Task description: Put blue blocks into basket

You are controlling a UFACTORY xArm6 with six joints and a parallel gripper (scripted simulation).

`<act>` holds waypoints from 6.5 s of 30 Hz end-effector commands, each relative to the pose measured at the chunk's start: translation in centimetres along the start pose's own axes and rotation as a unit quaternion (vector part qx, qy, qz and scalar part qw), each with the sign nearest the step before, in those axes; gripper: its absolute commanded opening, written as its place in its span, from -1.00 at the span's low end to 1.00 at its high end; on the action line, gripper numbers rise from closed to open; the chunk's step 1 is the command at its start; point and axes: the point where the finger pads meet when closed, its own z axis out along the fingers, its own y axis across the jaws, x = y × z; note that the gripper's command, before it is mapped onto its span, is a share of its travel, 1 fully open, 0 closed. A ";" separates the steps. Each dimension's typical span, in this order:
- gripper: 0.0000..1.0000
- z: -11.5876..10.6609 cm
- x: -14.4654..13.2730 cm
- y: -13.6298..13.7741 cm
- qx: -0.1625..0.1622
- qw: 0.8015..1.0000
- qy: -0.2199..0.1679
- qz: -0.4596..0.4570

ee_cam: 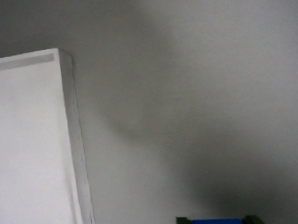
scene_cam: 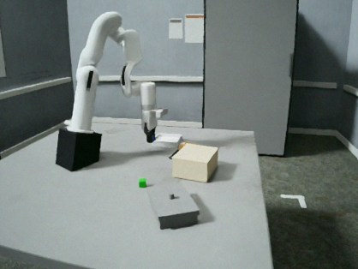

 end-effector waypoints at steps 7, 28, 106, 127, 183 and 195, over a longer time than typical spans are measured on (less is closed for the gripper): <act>-1.00 -5.0 0.2 -0.2 -0.010 1.000 -0.008 0.001; -1.00 -11.5 0.3 -0.3 -0.010 1.000 -0.008 0.001; -1.00 -10.0 5.7 -19.1 -0.012 0.949 -0.005 0.315; -1.00 -6.6 5.6 -19.1 -0.012 0.949 -0.005 0.315; -1.00 3.4 5.5 -18.9 -0.012 0.949 -0.005 0.315; -1.00 4.3 5.5 -18.9 -0.012 0.949 -0.005 0.315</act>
